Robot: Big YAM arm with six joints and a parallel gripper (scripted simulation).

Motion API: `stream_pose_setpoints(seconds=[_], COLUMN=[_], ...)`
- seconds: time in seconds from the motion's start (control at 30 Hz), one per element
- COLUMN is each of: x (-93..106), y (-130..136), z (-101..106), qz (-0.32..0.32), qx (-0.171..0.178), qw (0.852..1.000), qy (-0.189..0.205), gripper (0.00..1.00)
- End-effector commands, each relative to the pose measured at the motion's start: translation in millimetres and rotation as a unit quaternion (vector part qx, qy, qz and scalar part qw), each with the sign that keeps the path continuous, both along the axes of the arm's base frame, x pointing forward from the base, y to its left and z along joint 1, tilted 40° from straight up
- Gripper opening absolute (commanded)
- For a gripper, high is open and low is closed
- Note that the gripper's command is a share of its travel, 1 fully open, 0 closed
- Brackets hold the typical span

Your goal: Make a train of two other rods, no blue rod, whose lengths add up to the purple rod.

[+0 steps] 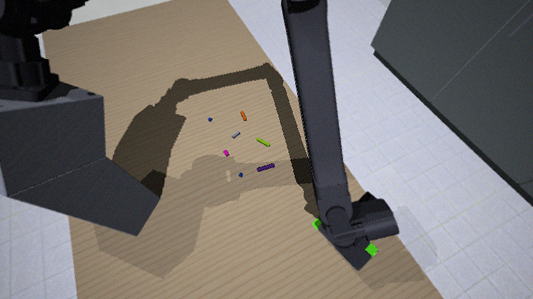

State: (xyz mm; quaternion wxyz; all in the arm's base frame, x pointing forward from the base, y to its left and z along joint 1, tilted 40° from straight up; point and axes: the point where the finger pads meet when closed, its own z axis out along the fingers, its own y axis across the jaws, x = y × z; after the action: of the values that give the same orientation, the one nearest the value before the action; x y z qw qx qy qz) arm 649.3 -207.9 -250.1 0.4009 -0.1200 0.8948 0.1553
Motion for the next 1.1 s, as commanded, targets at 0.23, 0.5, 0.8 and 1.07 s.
stream_pose_setpoints(seconds=[0.23,0.5,0.8,1.07], x=[-45.8,-110.5,-197.2,-198.6], y=[128.0,202.6,266.3,264.9], z=[39.3,48.5,62.2,69.3], qz=[0.113,0.183,0.261,0.263], qx=[-0.073,-0.105,-0.140,-0.151], qw=[0.991,0.977,0.955,0.953], qy=[-0.018,-0.008,0.002,-0.008], gripper=[1.00,1.00,1.00,1.00])
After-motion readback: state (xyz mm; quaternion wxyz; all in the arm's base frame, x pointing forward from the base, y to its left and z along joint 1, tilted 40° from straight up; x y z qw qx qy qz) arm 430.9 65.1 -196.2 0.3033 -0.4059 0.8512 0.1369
